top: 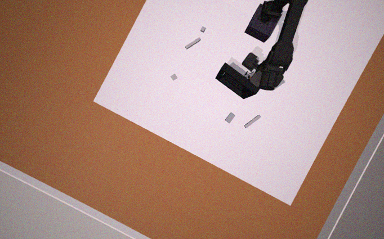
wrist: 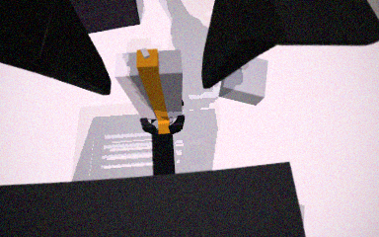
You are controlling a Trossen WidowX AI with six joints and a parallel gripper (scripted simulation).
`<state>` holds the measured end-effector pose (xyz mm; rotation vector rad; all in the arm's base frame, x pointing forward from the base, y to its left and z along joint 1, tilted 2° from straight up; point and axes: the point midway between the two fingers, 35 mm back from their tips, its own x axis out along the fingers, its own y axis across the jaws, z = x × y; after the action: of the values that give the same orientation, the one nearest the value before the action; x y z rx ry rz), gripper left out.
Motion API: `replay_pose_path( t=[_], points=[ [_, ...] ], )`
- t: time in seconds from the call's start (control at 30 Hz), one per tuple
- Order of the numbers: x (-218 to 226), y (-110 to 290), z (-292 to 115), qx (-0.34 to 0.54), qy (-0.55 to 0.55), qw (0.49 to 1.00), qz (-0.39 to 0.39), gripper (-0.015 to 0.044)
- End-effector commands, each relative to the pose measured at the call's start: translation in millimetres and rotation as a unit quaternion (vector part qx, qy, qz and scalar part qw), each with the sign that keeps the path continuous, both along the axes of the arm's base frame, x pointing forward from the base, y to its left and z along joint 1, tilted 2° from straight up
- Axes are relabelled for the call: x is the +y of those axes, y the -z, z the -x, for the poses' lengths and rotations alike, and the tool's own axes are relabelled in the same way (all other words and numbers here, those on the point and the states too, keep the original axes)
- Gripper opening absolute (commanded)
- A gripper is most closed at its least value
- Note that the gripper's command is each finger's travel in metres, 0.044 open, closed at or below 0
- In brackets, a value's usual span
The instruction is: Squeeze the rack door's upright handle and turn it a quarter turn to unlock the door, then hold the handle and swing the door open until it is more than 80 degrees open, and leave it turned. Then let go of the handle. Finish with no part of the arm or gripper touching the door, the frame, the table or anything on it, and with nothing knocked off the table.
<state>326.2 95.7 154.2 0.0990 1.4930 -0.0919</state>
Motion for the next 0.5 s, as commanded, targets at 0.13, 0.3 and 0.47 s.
replay_pose_path(
  t=[0.13,0.3,0.47],
  points=[
    [-1,13,0,0.001,0.002,1.0,0.002,0.0282],
    [-1,22,0,0.001,0.002,1.0,0.002,0.0282],
    [-2,26,1,0.001,0.002,1.0,0.002,0.0256]
  ],
)
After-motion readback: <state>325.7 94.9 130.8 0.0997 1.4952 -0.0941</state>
